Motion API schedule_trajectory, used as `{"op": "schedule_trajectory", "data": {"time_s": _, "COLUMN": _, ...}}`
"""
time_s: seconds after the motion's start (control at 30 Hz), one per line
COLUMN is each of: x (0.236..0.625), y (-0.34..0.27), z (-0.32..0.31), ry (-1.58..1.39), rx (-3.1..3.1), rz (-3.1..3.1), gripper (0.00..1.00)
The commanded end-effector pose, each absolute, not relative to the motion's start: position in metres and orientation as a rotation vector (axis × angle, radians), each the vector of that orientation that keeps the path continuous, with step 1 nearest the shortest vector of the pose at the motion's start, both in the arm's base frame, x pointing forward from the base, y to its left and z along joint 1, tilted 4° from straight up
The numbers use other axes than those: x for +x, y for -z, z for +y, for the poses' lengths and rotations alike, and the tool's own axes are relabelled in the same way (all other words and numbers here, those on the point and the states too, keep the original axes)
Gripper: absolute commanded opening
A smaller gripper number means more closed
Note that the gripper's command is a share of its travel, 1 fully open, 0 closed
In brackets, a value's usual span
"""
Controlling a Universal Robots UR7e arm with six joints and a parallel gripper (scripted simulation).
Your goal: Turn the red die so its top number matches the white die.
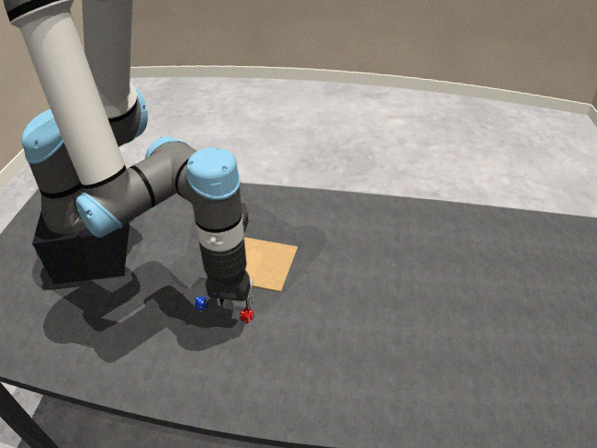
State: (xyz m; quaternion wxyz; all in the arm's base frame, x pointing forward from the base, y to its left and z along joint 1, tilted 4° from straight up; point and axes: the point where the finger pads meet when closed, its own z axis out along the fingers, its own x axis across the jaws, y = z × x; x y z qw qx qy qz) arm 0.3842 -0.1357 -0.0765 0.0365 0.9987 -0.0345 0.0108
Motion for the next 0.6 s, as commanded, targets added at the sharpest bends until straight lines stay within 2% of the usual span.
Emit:
{"op": "schedule_trajectory", "data": {"time_s": 0.0, "x": 0.362, "y": 0.077, "z": -0.131, "ry": -0.035, "rx": 3.066, "rz": -0.106, "gripper": 1.00}}
{"op": "schedule_trajectory", "data": {"time_s": 0.57, "x": 0.306, "y": 0.079, "z": -0.120, "ry": -0.035, "rx": 3.066, "rz": -0.106, "gripper": 1.00}}
